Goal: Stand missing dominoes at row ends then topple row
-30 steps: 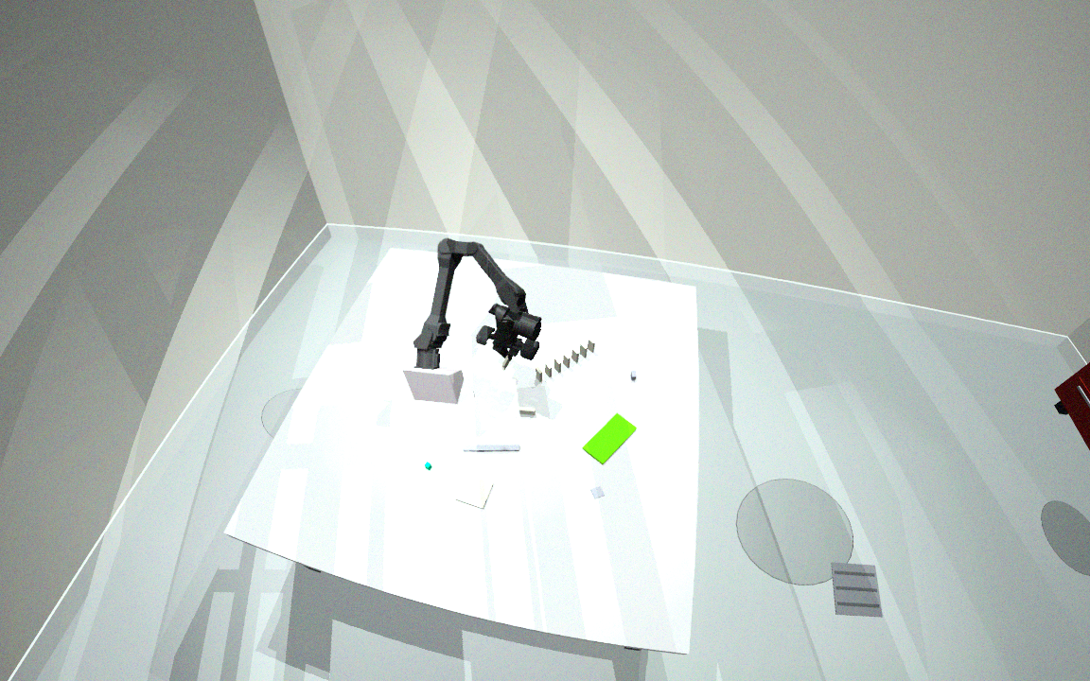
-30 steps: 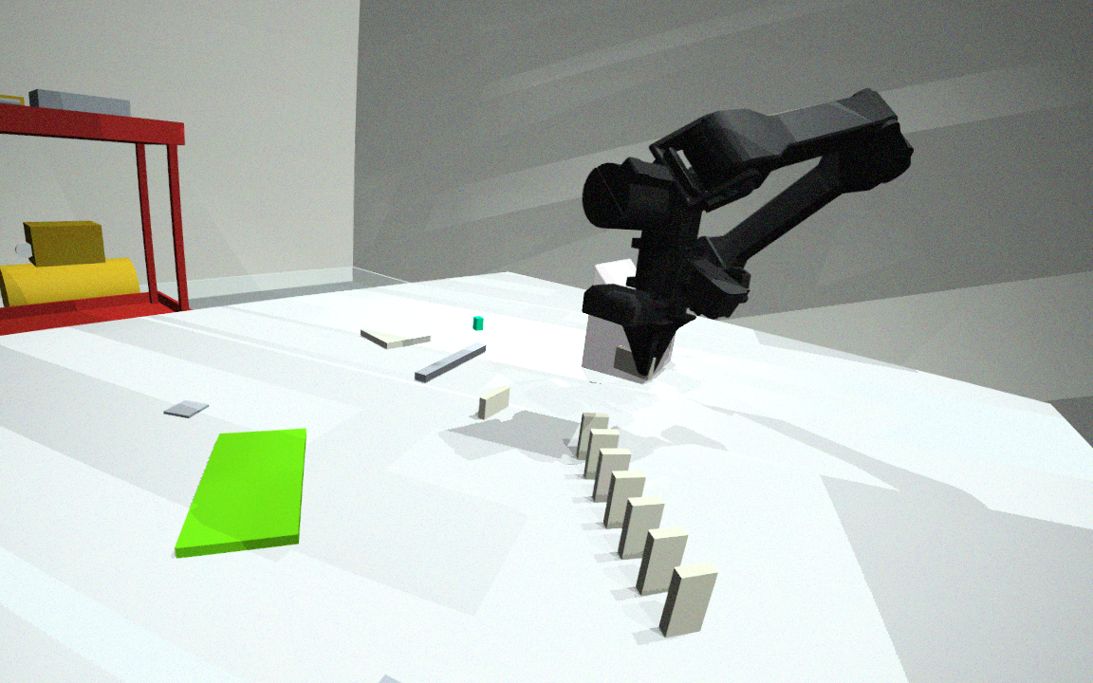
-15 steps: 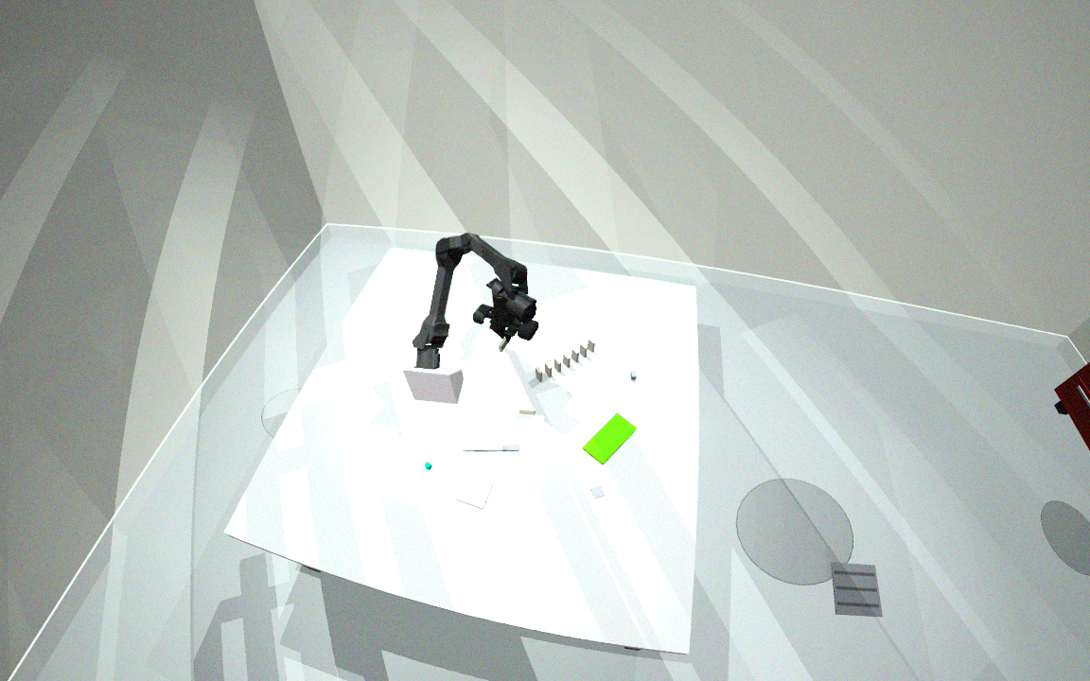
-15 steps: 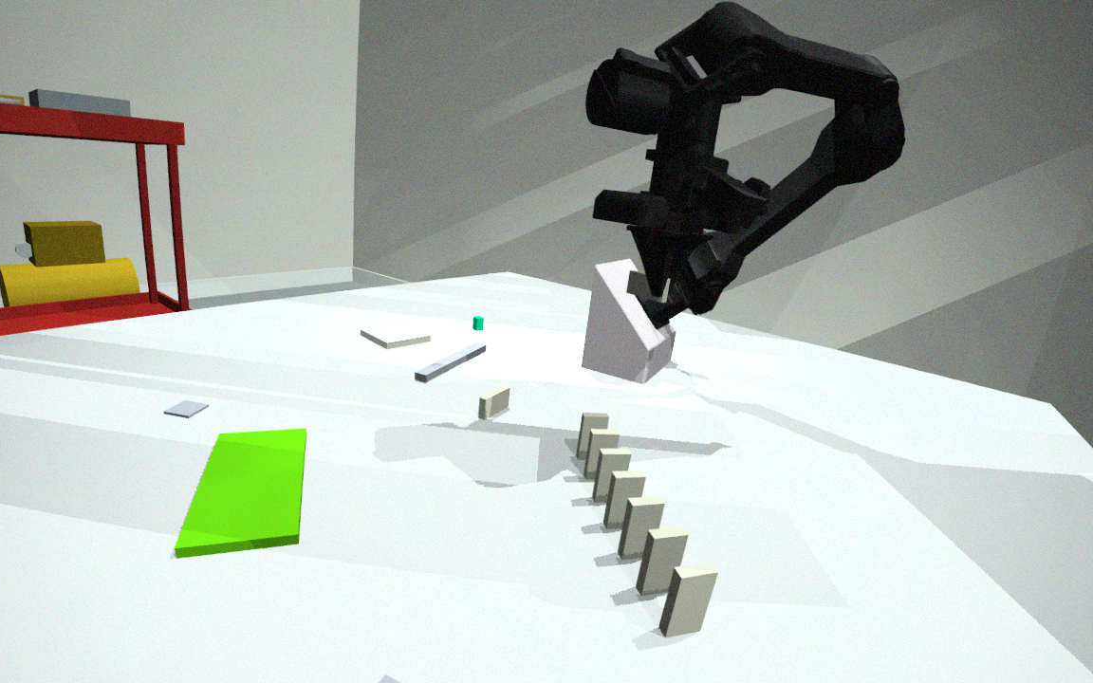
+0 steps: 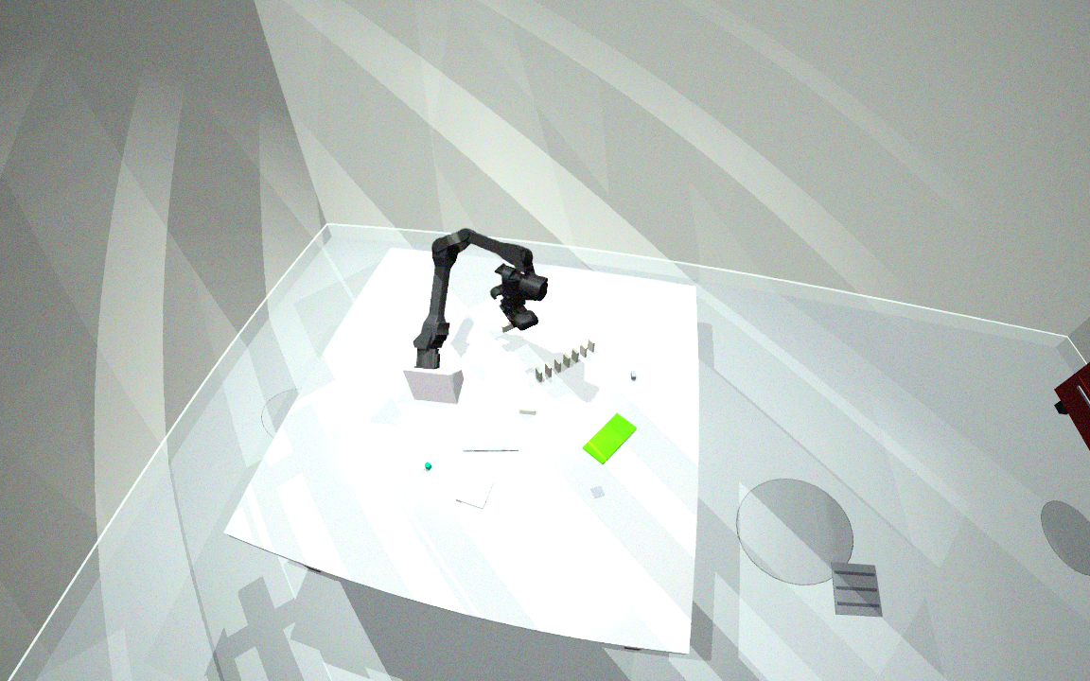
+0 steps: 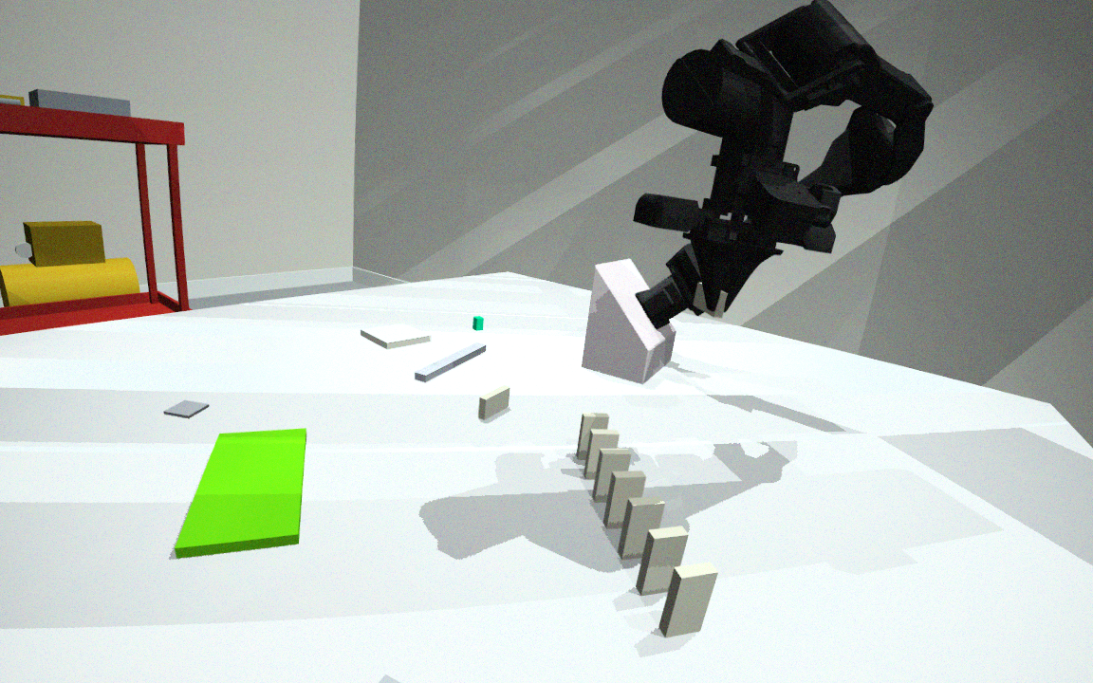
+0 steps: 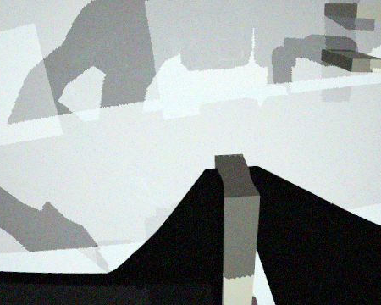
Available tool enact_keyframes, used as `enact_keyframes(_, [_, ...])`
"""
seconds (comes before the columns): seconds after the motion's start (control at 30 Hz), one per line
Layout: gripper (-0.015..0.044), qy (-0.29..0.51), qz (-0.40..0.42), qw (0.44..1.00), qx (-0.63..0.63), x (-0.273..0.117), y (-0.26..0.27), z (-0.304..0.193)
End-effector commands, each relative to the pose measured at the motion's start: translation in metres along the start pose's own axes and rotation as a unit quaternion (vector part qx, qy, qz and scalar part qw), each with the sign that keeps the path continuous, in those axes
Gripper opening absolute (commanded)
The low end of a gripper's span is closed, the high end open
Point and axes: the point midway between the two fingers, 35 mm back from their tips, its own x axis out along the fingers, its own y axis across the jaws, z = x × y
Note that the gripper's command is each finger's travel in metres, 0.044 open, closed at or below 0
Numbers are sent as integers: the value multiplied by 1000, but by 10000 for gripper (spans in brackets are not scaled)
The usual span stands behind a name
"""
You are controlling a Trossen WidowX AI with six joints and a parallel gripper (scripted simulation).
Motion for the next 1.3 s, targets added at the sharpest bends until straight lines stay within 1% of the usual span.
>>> enact_keyframes(0.0, [25,-16,4,971,239,-5,58,40])
enact_keyframes(0.07, [25,-16,5,967,253,-5,62,42])
enact_keyframes(0.6, [25,-15,-1,968,251,-4,62,40])
enact_keyframes(0.93, [25,-10,-90,973,212,19,57,28])
enact_keyframes(1.27, [25,-37,-175,968,176,35,50,22])
